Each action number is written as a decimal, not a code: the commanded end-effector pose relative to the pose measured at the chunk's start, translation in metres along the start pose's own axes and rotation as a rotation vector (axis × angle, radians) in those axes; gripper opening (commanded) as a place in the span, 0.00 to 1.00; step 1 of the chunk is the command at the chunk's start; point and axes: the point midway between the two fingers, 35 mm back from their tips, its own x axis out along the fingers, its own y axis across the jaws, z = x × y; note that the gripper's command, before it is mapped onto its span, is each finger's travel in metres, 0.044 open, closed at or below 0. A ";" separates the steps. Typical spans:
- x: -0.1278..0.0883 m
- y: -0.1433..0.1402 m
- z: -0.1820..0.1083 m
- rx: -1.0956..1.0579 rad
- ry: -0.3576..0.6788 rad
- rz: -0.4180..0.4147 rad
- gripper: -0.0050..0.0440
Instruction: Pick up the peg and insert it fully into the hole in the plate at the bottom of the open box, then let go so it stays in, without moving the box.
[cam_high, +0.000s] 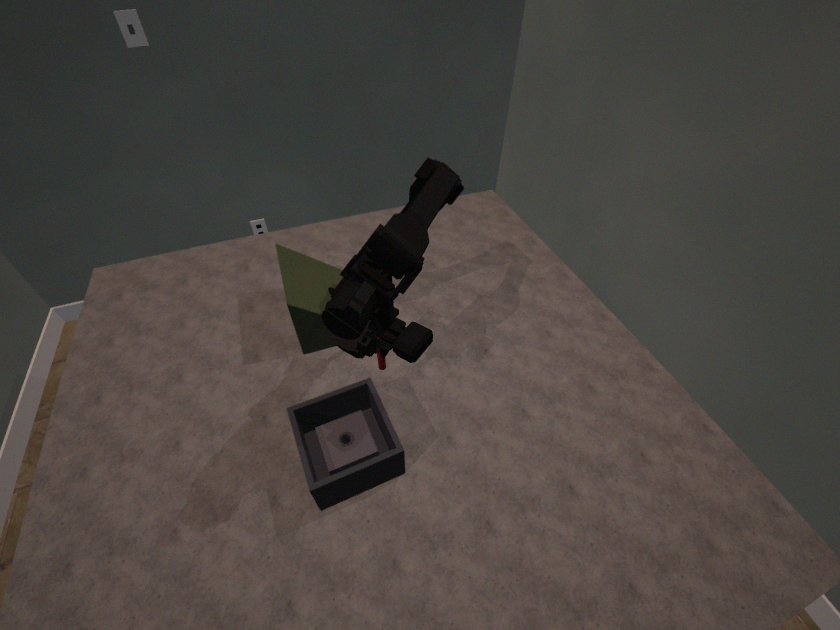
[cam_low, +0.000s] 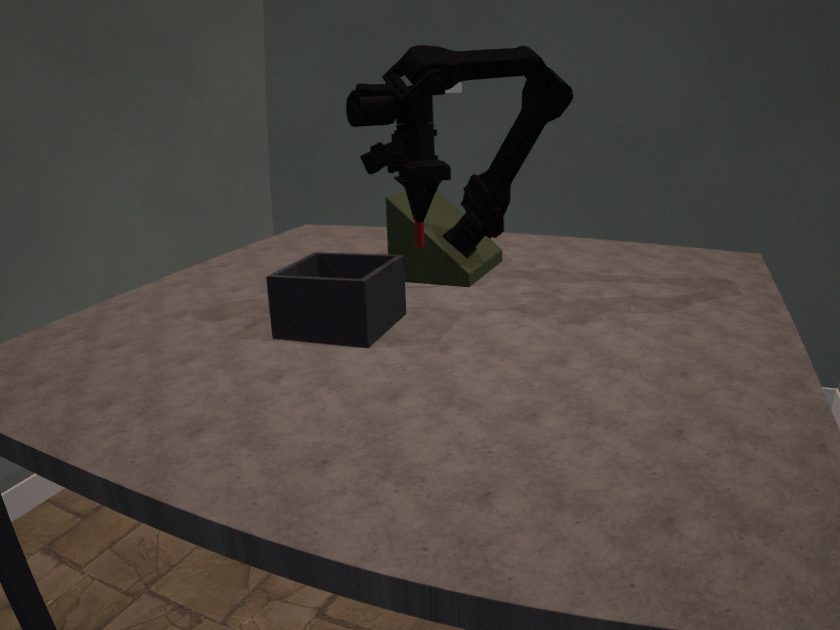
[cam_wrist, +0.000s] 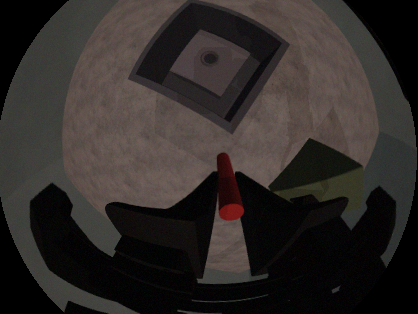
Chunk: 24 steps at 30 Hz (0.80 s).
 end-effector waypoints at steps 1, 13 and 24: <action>-0.002 0.000 0.006 -0.002 -0.003 -0.006 0.10; -0.008 0.007 0.031 0.002 -0.022 -0.002 0.10; -0.010 0.013 0.067 0.000 -0.014 -0.004 0.10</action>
